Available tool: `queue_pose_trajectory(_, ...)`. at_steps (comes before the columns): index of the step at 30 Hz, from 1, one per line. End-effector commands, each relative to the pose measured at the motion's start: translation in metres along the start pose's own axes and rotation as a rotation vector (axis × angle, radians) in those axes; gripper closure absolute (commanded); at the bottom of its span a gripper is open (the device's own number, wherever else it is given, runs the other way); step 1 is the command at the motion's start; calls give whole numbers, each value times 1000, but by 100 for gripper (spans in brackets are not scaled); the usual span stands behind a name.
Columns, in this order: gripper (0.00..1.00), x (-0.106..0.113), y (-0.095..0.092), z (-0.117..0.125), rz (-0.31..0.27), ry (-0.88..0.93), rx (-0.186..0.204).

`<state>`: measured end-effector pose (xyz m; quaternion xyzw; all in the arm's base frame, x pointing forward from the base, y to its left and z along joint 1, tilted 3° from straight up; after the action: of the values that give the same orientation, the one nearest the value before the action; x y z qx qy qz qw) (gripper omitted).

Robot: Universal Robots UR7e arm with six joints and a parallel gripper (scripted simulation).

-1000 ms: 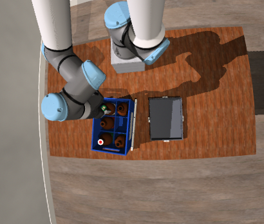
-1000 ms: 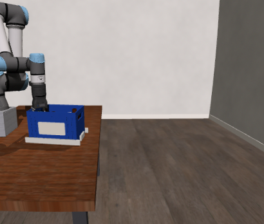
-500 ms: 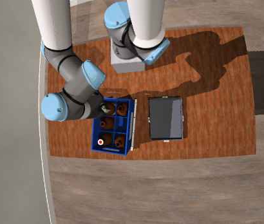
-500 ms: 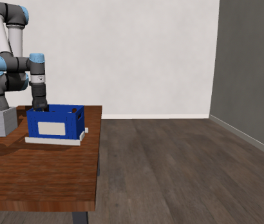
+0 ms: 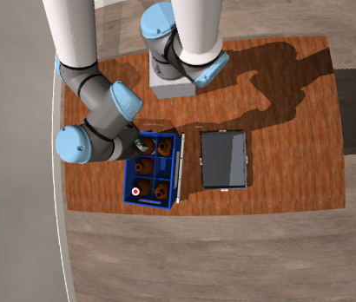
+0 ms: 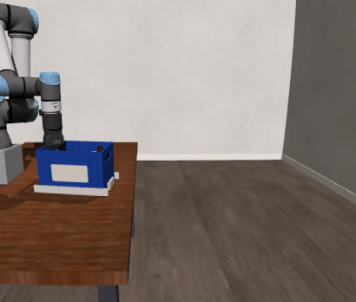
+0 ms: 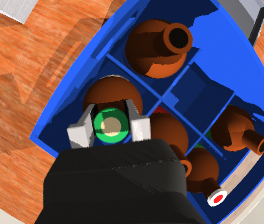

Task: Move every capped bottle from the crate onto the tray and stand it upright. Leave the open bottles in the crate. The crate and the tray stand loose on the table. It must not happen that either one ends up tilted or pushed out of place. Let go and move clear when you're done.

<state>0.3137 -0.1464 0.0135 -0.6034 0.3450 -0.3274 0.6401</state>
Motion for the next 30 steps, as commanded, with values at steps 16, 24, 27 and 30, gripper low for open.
queue_pose_trajectory(16, 100, 0, 0, 0, -1, 0, 0)
queue_pose_trajectory(24, 100, 0, 0, 0, -1, 0, 0)
queue_pose_trajectory(27, 100, 0, -4, 0, -1, 0, 0)
queue_pose_trajectory(30, 100, 0, -14, 0, -1, 0, 0)
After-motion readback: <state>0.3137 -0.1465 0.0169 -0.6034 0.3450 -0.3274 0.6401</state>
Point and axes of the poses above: the point where the finger pads meet when closed, its own y axis out along the fingers, its own z axis across the jaws, x = y × z, the point moved 2 cm from there along -y, back along the fingers, and after that the axes turned 2 degrees about y, right-handed, at the moved point
